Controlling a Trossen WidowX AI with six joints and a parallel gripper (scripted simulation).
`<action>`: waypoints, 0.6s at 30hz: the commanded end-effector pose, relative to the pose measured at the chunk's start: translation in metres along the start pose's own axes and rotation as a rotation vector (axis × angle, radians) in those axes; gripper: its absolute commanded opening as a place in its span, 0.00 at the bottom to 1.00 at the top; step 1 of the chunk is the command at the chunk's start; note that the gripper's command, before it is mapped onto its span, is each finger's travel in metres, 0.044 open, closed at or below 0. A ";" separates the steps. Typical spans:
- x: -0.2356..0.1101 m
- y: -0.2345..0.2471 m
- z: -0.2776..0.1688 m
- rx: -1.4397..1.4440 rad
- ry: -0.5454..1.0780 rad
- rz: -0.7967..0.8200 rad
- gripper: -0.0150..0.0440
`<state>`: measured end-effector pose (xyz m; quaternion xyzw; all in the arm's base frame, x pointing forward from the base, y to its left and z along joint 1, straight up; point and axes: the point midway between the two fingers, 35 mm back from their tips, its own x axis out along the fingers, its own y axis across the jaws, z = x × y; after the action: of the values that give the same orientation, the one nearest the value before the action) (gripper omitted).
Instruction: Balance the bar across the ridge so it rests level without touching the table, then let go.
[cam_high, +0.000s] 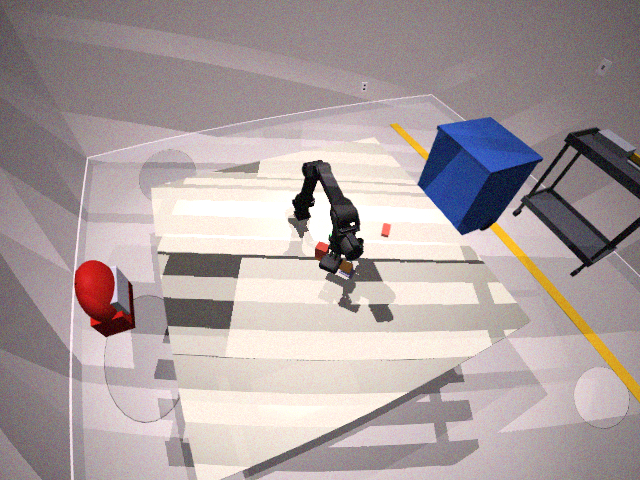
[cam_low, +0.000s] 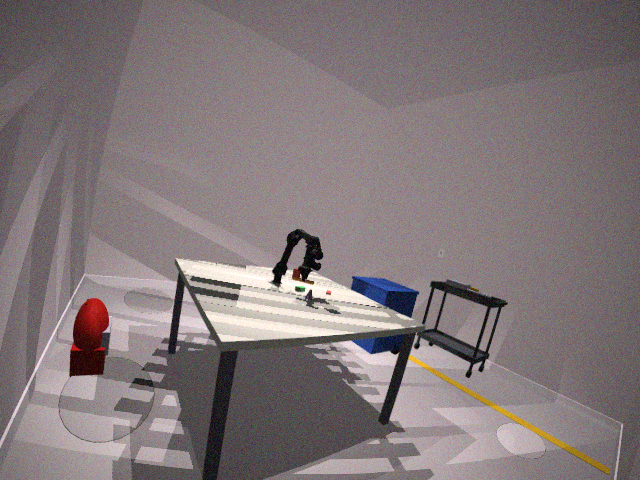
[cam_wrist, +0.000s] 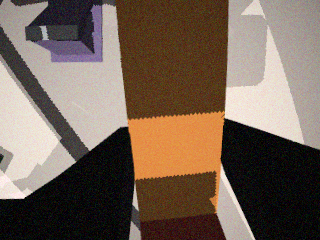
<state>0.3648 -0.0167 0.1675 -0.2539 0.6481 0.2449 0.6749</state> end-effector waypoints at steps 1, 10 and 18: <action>0.000 0.008 0.012 0.021 0.003 0.000 0.25; -0.001 0.028 0.039 0.057 0.000 0.002 0.25; -0.001 0.049 0.061 0.089 -0.002 0.004 0.25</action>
<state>0.3772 0.0498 0.1692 -0.2272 0.6554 0.2238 0.6846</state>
